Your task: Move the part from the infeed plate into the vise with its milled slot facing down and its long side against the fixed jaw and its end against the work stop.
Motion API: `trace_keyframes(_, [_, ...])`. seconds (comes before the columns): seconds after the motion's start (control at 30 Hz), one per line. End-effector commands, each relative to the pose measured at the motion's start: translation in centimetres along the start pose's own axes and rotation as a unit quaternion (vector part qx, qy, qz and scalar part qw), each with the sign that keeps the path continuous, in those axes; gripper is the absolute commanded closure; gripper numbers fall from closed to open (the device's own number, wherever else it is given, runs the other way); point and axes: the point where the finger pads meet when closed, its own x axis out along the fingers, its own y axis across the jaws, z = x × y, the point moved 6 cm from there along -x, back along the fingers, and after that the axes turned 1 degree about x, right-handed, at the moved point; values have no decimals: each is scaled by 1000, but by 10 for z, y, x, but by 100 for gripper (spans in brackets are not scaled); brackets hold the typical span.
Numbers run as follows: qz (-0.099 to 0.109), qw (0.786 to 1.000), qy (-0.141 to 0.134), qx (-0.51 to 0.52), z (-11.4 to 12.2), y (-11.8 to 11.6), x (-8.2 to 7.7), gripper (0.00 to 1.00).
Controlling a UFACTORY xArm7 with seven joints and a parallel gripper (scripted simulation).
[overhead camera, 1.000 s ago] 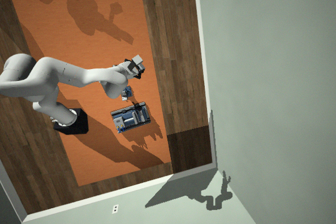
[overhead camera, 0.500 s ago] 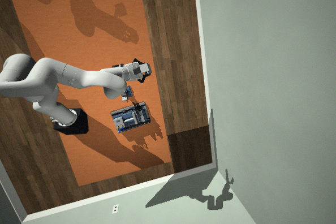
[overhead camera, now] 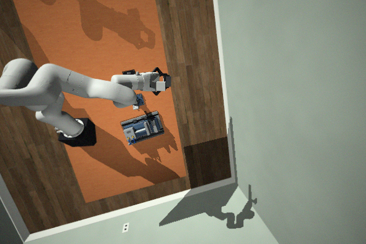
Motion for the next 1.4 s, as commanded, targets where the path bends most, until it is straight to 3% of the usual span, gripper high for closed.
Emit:
trace_keyframes(0.0, [25, 996, 32, 74, -17, 9, 3, 100])
trace_keyframes(0.2, [50, 984, 62, 159, -32, 24, 4, 100])
trace_keyframes(0.3, [51, 984, 63, 161, -32, 24, 4, 100])
trace_keyframes(0.4, [70, 968, 86, 226, -42, 36, 4, 100])
trace_keyframes(0.6, [88, 946, 108, 292, -51, 50, 4, 100])
trace_keyframes(0.8, [111, 909, 138, 377, -61, 69, 1, 100])
trace_keyframes(0.87, [111, 909, 138, 377, -61, 69, 1, 100])
trace_keyframes(0.97, [126, 878, 157, 434, -66, 82, -1, 100])
trace_keyframes(1.23, [148, 821, 187, 518, -71, 104, -5, 100])
trace_keyframes(1.37, [162, 778, 205, 571, -72, 119, -9, 100])
